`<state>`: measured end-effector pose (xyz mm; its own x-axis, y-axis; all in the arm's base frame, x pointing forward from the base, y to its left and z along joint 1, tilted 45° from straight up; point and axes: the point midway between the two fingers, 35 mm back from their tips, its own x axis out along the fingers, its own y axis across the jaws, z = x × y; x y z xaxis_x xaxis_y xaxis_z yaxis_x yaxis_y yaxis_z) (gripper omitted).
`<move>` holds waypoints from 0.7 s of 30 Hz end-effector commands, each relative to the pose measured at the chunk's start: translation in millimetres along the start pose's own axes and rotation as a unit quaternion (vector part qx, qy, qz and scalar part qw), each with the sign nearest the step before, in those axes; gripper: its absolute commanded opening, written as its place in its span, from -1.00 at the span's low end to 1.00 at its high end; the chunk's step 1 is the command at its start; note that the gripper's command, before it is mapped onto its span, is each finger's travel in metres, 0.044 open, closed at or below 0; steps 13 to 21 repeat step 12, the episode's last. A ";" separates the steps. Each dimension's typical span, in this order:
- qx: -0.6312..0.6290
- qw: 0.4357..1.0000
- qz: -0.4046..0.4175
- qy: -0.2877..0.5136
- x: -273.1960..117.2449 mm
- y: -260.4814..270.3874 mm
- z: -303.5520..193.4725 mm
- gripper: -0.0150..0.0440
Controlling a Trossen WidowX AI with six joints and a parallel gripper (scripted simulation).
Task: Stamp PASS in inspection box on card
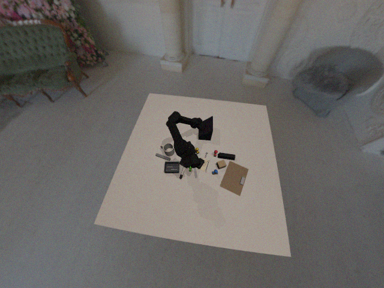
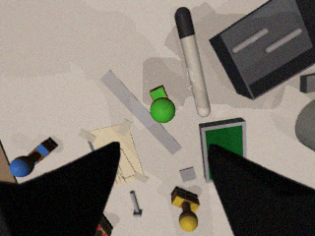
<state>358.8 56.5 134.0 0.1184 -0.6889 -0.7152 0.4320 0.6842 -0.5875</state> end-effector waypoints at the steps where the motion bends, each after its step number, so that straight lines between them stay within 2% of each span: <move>1: 0.002 1.000 0.001 0.002 -0.1 0.2 -0.3 0.39; 21: 0.000 1.000 0.000 0.000 -0.1 0.0 0.1 0.39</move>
